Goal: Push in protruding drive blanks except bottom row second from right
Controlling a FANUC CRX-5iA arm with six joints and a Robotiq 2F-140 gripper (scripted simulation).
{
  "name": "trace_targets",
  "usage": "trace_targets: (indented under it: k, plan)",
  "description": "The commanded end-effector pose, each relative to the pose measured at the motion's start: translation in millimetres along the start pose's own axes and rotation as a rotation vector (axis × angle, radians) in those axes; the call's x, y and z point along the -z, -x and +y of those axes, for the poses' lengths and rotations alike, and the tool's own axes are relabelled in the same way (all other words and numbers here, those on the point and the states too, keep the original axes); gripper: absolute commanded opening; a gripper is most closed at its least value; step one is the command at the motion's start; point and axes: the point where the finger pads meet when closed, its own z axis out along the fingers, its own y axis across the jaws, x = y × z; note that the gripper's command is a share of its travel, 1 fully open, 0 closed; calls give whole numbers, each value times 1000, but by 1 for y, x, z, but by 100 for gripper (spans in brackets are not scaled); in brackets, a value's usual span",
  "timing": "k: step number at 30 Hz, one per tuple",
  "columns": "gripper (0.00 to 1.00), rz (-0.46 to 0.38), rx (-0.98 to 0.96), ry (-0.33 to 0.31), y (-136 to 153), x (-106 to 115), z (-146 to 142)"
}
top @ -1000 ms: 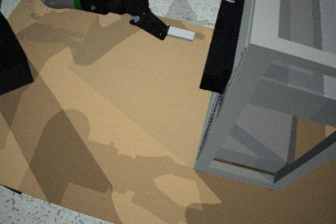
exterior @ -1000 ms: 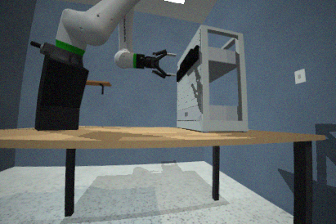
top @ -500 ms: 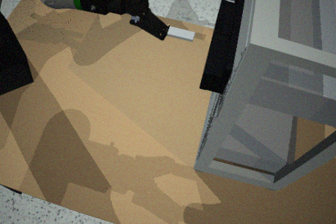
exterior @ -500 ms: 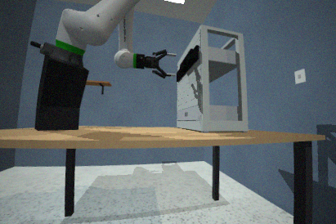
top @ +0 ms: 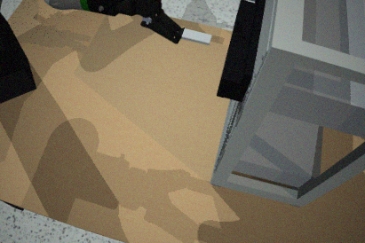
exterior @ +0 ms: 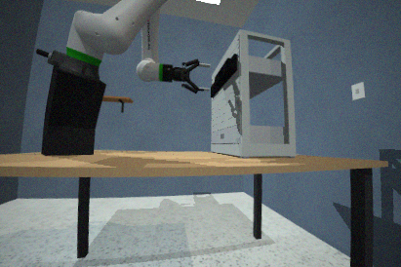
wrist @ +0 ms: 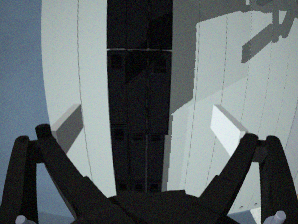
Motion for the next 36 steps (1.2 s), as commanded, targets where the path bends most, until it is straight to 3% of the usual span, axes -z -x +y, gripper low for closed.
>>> trace_targets:
  k: [1, 7, 8, 36]
  plan:
    - [100, 0, 0, 0, 0, 0, 0]
    - [100, 0, 0, 0, 0, 0, 0]
    - [0, 0, 0, 0, 0, 0, 0]
    - [0, 0, 0, 0, 0, 0, 0]
